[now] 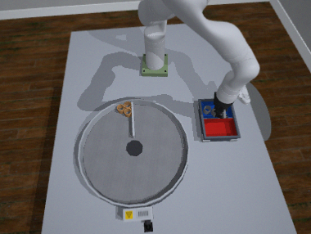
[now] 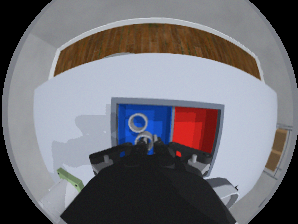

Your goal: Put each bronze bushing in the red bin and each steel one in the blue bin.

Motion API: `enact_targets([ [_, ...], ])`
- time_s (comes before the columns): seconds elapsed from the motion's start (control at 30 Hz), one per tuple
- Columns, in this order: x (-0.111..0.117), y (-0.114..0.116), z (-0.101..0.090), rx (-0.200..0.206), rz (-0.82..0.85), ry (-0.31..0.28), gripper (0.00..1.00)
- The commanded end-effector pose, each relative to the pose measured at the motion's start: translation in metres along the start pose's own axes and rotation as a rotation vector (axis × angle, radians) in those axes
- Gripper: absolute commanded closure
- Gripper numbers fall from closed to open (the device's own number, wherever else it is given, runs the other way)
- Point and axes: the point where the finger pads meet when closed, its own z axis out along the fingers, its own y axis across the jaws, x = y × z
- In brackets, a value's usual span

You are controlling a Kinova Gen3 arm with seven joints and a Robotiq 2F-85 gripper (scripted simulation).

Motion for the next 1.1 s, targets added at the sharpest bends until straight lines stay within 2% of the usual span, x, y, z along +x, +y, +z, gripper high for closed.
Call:
enact_targets([
  [0.0, 0.0003, 0.0004, -0.0005, -0.001, 0.0, 0.001, 1.0],
  [0.03, 0.0003, 0.0004, -0.0006, -0.001, 0.0, 0.001, 0.84],
  [1.07, 0.0003, 0.0004, -0.0006, -0.001, 0.0, 0.001, 0.84],
])
